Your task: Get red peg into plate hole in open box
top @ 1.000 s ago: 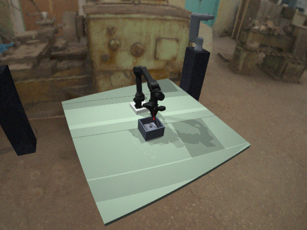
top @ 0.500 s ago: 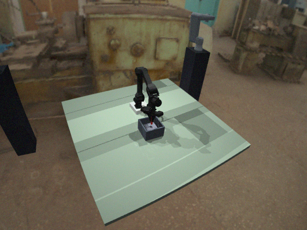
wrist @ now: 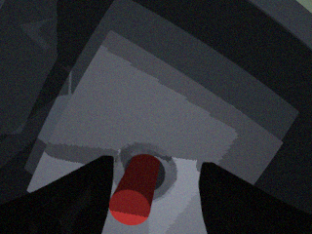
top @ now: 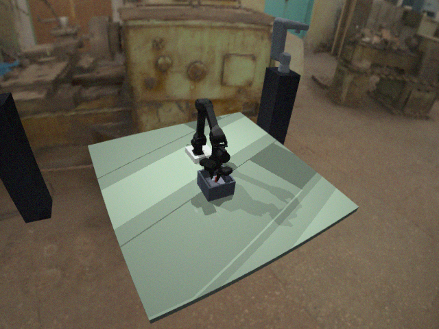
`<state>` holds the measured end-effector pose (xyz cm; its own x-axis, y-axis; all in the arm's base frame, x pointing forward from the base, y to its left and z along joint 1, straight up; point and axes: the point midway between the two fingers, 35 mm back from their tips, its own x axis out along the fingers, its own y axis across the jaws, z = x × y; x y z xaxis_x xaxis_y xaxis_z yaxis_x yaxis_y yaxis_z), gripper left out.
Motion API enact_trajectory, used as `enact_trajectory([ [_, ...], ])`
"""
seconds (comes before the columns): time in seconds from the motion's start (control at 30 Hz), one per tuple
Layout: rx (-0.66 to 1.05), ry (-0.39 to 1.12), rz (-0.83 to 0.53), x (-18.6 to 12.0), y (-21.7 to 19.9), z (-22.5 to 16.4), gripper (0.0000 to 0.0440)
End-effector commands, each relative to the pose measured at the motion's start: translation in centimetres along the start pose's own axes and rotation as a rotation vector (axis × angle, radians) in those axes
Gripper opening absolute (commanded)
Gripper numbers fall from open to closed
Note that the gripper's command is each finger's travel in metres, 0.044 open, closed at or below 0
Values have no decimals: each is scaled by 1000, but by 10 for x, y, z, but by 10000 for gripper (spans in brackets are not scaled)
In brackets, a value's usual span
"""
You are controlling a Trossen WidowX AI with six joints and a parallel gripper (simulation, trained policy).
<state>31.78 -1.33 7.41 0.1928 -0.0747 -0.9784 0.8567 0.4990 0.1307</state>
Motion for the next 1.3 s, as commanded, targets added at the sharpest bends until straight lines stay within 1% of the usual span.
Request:
enact_trajectory([
  [0.0,-9,-12,7,-2,7,10,182],
  [0.1,-17,-15,11,-2,13,16,213],
  [0.17,-21,-17,15,-1,16,21,247],
  [0.4,-24,-33,23,-2,26,41,425],
  [0.43,-23,-42,32,-3,29,44,440],
  [0.87,8,-146,103,-17,47,87,440],
  [1.27,10,-152,107,-18,48,89,440],
])
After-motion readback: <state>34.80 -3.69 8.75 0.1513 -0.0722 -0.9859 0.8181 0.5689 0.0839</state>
